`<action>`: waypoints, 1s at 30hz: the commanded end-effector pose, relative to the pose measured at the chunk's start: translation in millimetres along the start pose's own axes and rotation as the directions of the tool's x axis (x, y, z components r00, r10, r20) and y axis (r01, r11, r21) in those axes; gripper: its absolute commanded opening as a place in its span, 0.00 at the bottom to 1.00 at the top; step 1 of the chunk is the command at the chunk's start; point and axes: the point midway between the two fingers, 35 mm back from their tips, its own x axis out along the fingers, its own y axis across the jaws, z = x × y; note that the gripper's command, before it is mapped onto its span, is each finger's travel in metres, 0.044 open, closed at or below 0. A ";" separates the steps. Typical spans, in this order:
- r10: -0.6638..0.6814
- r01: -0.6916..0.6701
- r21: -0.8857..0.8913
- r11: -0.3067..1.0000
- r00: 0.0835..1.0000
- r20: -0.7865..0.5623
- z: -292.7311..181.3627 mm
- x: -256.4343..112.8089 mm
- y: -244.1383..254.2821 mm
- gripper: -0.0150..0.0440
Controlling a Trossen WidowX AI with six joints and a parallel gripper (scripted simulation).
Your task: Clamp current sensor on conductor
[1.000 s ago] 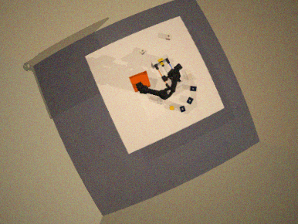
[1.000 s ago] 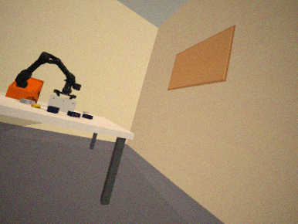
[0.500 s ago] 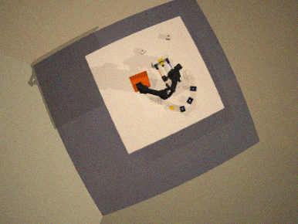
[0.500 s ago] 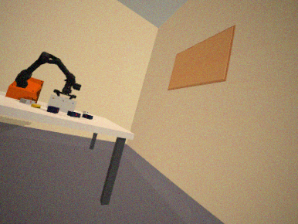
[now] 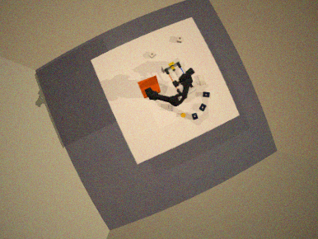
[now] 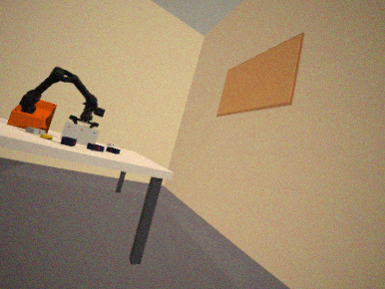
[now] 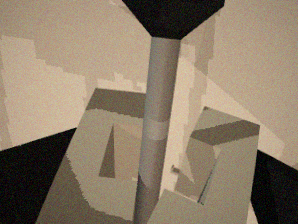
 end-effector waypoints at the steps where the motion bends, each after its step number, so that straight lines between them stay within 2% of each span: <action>1: 0.013 -0.013 -0.020 1.000 1.000 -0.020 -8.6 -6.3 0.6 0.25; 30: 0.000 0.000 0.000 1.000 1.000 0.000 0.0 0.0 0.0 0.25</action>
